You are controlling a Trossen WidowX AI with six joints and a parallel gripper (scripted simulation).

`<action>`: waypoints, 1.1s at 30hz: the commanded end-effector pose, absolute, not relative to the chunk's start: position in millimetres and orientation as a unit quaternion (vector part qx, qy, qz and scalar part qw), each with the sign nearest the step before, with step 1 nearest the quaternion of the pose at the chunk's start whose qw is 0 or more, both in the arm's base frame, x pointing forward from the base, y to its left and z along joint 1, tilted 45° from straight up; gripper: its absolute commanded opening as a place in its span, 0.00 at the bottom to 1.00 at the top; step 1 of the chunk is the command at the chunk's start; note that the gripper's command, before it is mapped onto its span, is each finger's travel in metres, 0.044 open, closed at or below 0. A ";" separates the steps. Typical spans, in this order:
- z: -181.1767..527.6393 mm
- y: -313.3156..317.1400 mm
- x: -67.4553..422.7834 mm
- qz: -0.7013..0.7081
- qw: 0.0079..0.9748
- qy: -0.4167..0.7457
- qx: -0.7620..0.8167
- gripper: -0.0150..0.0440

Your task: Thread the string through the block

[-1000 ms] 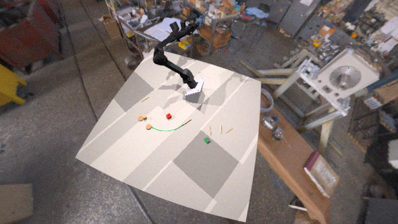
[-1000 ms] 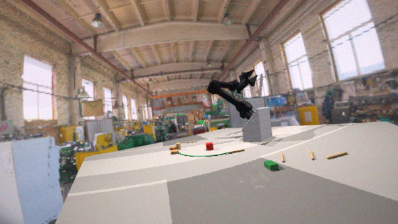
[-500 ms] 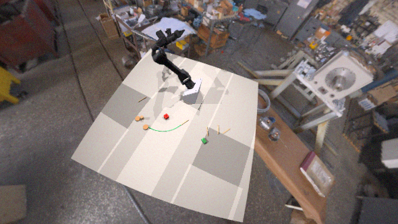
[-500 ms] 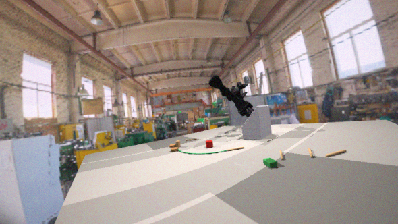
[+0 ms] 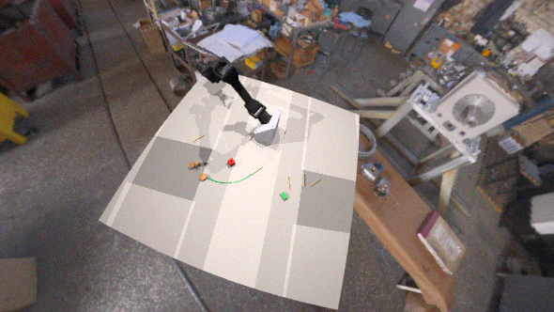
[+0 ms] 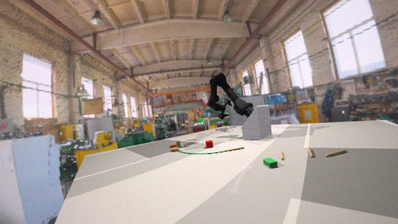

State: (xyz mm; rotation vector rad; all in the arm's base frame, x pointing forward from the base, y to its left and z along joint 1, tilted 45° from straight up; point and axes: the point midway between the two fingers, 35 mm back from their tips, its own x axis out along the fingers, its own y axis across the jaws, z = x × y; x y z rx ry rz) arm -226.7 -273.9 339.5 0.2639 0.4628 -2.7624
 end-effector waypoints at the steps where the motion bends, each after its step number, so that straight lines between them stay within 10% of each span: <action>1: 337.6 -314.8 -173.5 -0.937 0.268 0.212 0.075 1.00; 16: 304.2 -365.1 62.1 -0.707 0.576 0.405 -0.067 1.00; 33: 211.5 -252.0 266.6 -0.317 0.685 0.576 -0.314 1.00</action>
